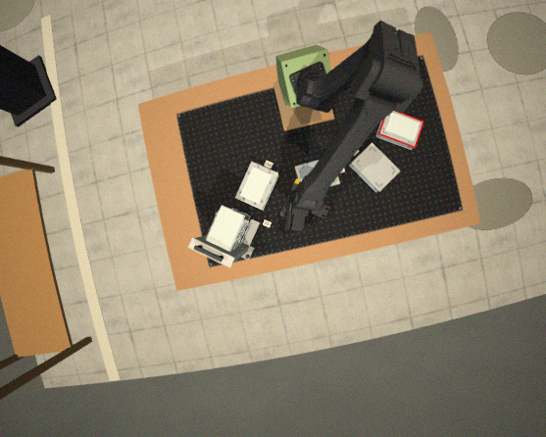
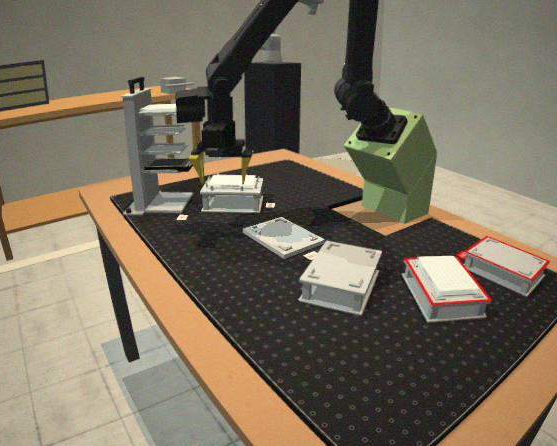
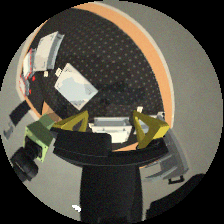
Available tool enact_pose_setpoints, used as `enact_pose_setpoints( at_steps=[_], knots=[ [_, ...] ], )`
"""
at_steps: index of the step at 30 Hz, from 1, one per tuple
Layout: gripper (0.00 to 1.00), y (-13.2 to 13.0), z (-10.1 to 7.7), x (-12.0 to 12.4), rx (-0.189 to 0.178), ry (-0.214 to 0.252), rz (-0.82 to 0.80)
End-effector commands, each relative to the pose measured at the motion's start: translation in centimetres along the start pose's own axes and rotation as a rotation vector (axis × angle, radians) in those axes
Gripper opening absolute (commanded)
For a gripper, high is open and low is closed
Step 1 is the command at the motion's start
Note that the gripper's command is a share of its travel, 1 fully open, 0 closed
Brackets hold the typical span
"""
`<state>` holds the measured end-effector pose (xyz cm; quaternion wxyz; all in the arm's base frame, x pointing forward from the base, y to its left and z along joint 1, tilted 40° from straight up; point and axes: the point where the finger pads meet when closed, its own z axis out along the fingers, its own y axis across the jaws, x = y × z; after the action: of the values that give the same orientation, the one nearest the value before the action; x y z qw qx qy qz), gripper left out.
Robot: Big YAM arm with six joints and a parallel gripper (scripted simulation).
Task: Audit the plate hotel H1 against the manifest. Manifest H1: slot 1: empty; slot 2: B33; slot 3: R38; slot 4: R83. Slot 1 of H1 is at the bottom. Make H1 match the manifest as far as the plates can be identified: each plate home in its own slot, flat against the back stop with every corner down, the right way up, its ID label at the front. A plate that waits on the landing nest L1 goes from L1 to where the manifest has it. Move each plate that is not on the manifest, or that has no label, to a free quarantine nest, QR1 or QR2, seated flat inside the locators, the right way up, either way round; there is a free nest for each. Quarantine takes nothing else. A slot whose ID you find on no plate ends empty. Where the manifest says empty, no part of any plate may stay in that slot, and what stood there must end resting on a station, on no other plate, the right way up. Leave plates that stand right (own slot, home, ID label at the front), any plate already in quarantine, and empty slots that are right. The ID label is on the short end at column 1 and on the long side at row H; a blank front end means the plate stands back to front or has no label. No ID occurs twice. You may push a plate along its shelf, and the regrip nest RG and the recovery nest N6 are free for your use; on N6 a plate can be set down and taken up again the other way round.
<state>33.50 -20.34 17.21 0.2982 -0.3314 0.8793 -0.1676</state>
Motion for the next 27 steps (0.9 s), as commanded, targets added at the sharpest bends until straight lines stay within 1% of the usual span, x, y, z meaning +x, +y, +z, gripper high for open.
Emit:
enact_pose_setpoints(
  at_steps=[1,3,15,19,27],
  knots=[
    [1.0,-2.5,-2.2,-0.7,0.058,-0.011,-0.023],
    [1.0,-2.5,-2.3,-0.7,0.055,-0.01,-0.022],
    [1.0,-2.5,-4.5,-0.8,0.061,-0.01,-0.025],
    [1.0,-2.5,-4.8,-0.8,0.061,-0.01,-0.025],
    [1.0,-2.5,-7.1,-0.8,0.063,-0.009,-0.027]
  ],
)
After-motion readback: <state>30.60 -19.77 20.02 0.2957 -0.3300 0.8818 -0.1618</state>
